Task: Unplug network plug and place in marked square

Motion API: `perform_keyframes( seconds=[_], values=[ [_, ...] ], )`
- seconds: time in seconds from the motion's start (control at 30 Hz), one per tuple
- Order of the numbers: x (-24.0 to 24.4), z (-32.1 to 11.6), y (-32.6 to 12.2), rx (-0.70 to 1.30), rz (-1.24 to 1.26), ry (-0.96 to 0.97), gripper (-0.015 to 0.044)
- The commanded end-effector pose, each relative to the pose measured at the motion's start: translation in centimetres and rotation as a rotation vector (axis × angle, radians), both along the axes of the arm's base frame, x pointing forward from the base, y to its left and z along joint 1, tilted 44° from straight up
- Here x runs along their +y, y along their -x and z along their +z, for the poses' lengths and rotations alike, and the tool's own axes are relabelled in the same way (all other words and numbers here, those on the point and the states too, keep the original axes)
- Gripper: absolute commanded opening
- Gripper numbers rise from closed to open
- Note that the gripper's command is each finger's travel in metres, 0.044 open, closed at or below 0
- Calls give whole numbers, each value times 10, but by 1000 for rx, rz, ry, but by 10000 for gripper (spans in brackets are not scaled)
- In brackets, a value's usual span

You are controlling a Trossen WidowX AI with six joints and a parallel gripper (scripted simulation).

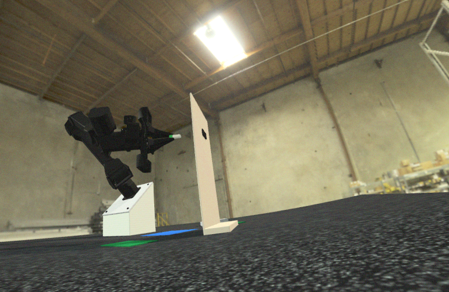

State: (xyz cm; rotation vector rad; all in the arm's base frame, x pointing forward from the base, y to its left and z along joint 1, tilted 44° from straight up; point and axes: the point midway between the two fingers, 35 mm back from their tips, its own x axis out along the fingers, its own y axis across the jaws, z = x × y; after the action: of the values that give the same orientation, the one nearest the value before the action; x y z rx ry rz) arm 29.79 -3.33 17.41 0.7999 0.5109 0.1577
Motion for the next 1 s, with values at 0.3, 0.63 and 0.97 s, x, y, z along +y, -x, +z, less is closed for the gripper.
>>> perform_keyframes(
  seconds=[0.3, 0.63, 0.97],
  values=[
    [26, 40, 14, -28, 1, 7, 0],
    [23, 26, 9, 14, -55, -9, 0],
    [12, -22, -5, 131, -240, -50, 0]
  ],
)
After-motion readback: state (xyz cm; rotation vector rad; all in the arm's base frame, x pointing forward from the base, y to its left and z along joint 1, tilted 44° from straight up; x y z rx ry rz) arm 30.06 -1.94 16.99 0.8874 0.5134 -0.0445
